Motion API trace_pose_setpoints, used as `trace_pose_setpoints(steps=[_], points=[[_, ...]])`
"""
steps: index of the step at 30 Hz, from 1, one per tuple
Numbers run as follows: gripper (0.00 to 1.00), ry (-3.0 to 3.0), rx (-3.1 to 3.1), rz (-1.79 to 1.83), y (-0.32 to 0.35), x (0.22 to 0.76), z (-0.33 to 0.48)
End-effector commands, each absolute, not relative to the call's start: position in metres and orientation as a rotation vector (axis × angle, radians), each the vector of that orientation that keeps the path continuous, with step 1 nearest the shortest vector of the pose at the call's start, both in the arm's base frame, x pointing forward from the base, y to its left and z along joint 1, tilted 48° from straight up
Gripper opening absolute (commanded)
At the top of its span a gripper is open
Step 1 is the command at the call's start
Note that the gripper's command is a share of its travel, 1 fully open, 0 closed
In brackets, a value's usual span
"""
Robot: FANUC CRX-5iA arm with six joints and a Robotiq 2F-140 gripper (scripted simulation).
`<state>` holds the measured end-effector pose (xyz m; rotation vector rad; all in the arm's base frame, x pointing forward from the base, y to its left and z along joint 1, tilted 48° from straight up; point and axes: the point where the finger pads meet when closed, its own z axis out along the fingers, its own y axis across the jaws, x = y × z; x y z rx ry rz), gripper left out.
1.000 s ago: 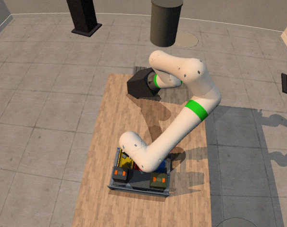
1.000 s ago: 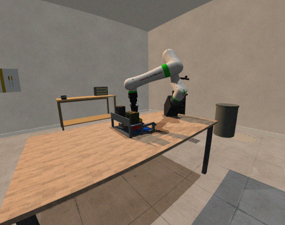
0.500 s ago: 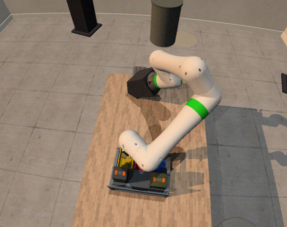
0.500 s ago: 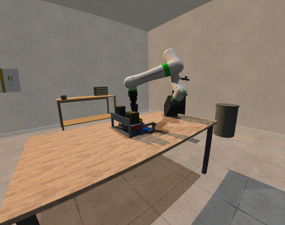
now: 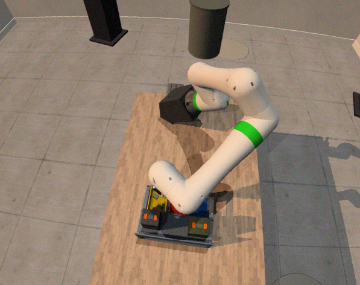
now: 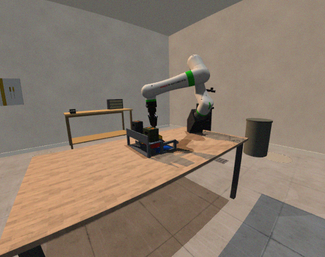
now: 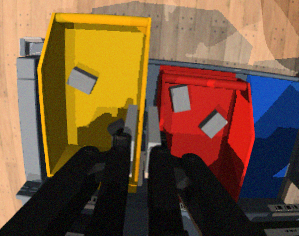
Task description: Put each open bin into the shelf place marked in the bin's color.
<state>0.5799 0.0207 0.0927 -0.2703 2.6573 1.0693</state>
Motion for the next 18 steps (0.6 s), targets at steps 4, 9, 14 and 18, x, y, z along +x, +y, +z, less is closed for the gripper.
trace_pose_setpoints(steps=[4, 9, 14, 18], points=[[0.06, 2.657, -0.270, 1.069, 0.013, 0.577, 0.100], [0.06, 2.657, -0.270, 1.069, 0.009, 0.576, 0.104], [0.06, 2.657, -0.270, 1.069, 0.003, 0.574, 0.109], [0.06, 2.657, -0.270, 1.069, -0.002, 0.572, 0.114]])
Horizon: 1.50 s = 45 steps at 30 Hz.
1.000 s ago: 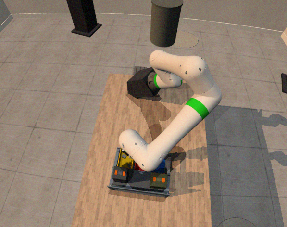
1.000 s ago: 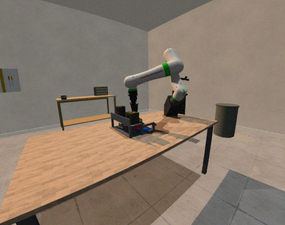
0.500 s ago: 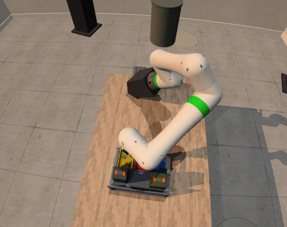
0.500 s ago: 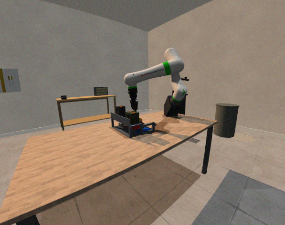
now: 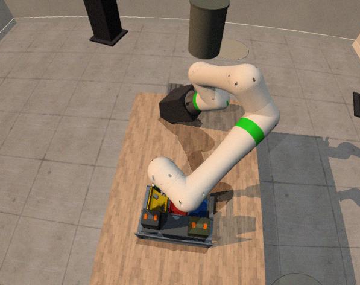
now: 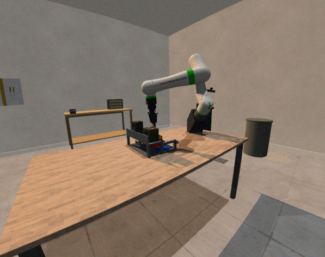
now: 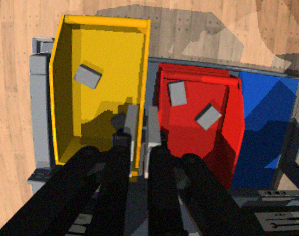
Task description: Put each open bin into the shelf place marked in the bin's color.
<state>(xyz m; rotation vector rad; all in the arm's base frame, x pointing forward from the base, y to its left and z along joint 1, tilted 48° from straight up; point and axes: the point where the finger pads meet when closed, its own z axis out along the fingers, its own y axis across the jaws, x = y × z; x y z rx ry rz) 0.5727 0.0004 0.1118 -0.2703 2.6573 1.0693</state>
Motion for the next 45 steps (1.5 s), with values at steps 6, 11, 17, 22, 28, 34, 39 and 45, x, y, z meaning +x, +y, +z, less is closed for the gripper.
trace_pose_setpoints(steps=[6, 11, 17, 22, 28, 34, 39, 45], points=[[0.06, 2.657, -0.270, 1.069, -0.006, 0.571, 0.117], [0.06, 2.657, -0.270, 1.069, -0.010, 0.569, 0.122], [0.06, 2.657, -0.270, 1.069, -0.014, 0.568, 0.125], [0.06, 2.657, -0.270, 1.069, -0.016, 0.567, 0.127], [0.06, 2.657, -0.270, 1.069, -0.017, 0.567, 0.128], [0.06, 2.657, -0.270, 1.069, -0.018, 0.566, 0.129], [0.06, 2.657, -0.270, 1.069, -0.018, 0.566, 0.129], [0.00, 2.657, -0.270, 1.069, -0.018, 0.566, 0.129]])
